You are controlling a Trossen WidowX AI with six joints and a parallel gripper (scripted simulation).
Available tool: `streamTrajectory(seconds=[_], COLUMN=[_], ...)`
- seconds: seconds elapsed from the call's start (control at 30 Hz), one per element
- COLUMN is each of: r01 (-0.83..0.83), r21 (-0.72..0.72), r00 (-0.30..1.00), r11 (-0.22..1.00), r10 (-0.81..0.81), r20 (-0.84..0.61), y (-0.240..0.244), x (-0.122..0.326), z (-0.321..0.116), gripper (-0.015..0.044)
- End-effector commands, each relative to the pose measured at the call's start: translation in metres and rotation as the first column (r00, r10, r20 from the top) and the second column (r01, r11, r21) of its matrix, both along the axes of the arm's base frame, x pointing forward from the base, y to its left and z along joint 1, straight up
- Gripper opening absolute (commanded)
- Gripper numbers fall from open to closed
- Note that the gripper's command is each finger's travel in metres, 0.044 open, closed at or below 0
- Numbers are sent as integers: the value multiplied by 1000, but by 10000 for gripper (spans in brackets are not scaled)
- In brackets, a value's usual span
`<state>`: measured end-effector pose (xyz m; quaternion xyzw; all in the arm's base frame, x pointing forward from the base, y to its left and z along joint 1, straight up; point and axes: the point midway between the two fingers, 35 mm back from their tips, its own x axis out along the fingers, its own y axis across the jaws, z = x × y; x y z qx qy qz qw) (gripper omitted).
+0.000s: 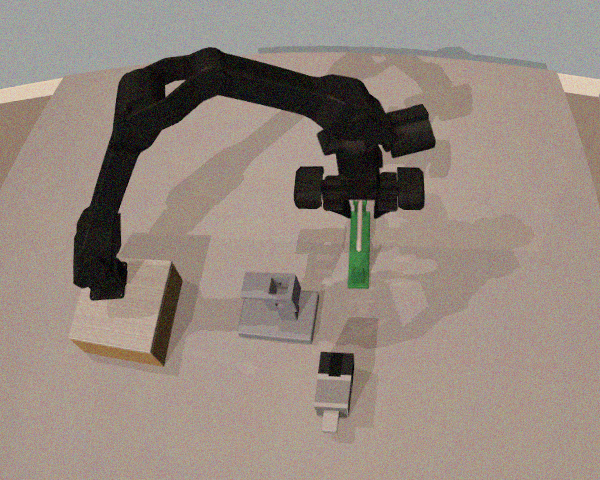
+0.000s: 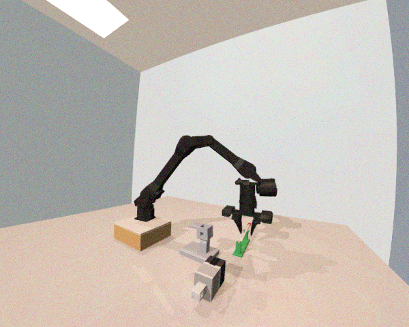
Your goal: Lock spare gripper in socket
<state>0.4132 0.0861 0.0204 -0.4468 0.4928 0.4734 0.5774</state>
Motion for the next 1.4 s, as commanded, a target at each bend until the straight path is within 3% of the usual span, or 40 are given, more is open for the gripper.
streamTrajectory(seconds=[0.0, 0.5, 0.7, 0.8, 1.37], r01=[-3, -3, -3, -3, -1], r21=[-4, -4, -4, -4, -5], r00=[1000, 1000, 1000, 1000, 1000], r11=[1000, 1000, 1000, 1000, 1000], r10=[3, 3, 3, 3, 0], r20=[-14, -14, -14, -14, -28], y=[-1, 0, 0, 0, -1], x=[-3, -3, -3, -3, -6], z=[-11, -18, -18, -18, 1], gripper=[180, 180, 22, 3, 0])
